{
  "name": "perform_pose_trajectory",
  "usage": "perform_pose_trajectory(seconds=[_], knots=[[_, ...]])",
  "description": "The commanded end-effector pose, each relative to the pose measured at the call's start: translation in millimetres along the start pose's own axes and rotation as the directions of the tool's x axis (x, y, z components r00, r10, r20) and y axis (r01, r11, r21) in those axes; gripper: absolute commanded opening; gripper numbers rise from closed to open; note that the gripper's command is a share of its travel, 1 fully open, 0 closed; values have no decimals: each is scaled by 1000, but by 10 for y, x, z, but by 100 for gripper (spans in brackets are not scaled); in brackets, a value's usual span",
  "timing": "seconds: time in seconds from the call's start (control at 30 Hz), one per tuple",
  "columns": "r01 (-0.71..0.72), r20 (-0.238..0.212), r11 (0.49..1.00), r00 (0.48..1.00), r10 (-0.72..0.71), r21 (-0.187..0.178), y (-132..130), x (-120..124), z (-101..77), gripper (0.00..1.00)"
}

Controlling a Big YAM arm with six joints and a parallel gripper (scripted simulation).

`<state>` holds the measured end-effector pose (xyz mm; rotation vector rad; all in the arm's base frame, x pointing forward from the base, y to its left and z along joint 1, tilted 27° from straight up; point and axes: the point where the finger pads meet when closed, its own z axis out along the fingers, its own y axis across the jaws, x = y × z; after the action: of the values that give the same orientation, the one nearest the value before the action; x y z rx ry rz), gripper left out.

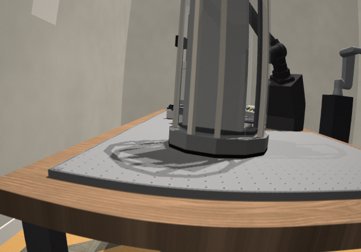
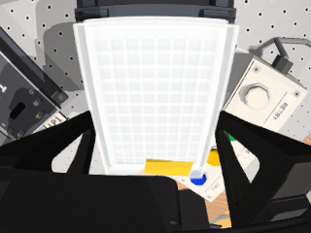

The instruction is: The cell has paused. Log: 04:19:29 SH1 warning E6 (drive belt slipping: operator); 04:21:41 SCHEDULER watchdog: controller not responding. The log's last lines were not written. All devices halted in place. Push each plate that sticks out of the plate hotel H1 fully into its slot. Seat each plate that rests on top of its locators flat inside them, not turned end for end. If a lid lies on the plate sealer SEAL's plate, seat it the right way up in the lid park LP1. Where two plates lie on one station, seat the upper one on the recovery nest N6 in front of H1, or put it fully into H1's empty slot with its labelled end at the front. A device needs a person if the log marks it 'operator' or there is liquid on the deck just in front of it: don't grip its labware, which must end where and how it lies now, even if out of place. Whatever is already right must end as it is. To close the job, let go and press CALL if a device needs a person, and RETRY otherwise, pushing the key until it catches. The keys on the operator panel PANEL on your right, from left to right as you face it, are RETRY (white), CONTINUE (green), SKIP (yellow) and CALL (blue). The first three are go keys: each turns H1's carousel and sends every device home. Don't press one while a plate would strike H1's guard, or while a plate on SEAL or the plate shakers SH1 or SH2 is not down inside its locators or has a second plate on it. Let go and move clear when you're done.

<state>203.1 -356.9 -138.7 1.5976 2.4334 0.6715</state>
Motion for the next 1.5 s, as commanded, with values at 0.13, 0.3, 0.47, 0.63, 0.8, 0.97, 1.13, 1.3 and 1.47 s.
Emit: perform_pose_trajectory(seconds=[0.13, 0.3, 0.47, 0.63, 0.8, 0.97, 1.13, 1.3, 1.47], knots=[[-1, 20, 1000, 1000, 1, -2, -30, -17, -155, 84], [1, 20, 1000, 1000, -1, -1, -25, -20, -168, 84], [1, 21, 1000, 1000, -1, -1, -26, -22, -178, 84], [0, 22, 1000, 1000, 0, -1, -32, -26, -196, 84], [3, 24, 1000, 1000, -3, 0, -27, -42, -213, 84], [3, 29, 1000, 1000, -3, 1, -32, -65, -239, 84], [8, 29, 1000, 1000, -8, 2, -15, -78, -245, 84], [7, 36, 1000, 999, -7, 3, -30, -110, -280, 84], [13, 42, 1000, 999, -13, 4, -17, -153, -307, 84]])
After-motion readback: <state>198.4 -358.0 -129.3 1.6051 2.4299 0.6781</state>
